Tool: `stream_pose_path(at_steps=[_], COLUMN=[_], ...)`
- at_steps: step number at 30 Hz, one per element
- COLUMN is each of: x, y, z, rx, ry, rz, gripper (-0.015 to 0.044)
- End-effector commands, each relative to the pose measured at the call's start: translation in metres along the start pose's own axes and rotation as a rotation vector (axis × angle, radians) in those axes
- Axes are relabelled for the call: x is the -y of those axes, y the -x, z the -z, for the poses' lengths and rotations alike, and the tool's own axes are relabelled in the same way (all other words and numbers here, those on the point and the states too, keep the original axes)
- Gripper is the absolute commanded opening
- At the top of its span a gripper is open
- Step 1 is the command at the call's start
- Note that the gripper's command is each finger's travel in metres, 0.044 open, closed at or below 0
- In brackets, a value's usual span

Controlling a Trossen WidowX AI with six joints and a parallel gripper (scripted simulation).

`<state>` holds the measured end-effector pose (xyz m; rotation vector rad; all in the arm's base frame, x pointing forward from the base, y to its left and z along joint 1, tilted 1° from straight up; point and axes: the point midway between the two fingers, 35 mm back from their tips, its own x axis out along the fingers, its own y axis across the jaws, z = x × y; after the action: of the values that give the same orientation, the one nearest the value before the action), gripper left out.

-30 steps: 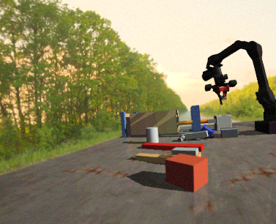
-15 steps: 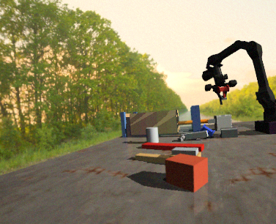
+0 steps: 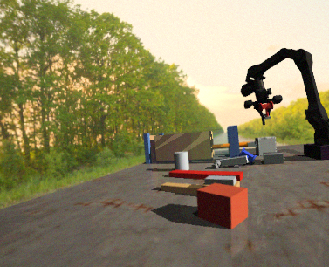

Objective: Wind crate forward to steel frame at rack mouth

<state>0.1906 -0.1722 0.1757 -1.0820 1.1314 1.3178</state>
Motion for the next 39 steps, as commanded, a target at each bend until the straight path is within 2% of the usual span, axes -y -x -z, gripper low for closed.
stream_pose_path(at_steps=[1, 39], x=[0.0000, 0.0000], y=[0.0012, 0.0012], z=[-0.0003, -0.0003], rx=[0.000, 0.000], ry=[-0.002, -0.002], rz=[0.001, 0.001], gripper=[0.0000, 0.0000])
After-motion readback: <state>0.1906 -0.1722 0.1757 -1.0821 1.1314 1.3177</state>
